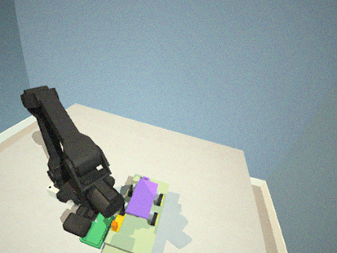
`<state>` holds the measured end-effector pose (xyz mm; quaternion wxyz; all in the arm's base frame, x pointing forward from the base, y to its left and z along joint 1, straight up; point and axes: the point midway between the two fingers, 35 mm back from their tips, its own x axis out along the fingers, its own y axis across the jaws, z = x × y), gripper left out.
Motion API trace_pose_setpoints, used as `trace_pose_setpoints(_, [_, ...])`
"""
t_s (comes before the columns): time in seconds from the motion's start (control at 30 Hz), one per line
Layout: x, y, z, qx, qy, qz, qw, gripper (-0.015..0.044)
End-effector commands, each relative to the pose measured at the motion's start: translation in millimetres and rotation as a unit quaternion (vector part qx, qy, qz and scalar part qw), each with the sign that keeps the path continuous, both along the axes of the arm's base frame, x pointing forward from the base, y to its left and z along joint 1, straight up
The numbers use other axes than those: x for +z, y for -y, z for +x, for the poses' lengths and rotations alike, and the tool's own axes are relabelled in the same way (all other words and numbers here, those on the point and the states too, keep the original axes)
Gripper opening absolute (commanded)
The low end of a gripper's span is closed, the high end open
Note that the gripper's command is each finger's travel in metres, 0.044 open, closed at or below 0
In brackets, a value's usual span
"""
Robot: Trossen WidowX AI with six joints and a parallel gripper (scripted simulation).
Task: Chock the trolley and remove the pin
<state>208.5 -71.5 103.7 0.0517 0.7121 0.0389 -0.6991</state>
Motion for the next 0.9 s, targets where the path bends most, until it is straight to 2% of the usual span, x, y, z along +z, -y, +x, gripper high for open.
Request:
trace_pose_setpoints(0.0, [-4, 1, 0, 0.002, 0.004, -0.022, 1.000, 0.0000])
trace_pose_setpoints(0.27, [-28, 9, 2, 0.000, 0.012, -0.078, 0.997, 0.0000])
trace_pose_setpoints(0.73, [-61, 29, 4, 0.000, 0.013, -0.085, 0.996, 0.0000])
trace_pose_setpoints(0.87, [-61, 28, 4, 0.000, 0.013, -0.085, 0.996, 0.0105])
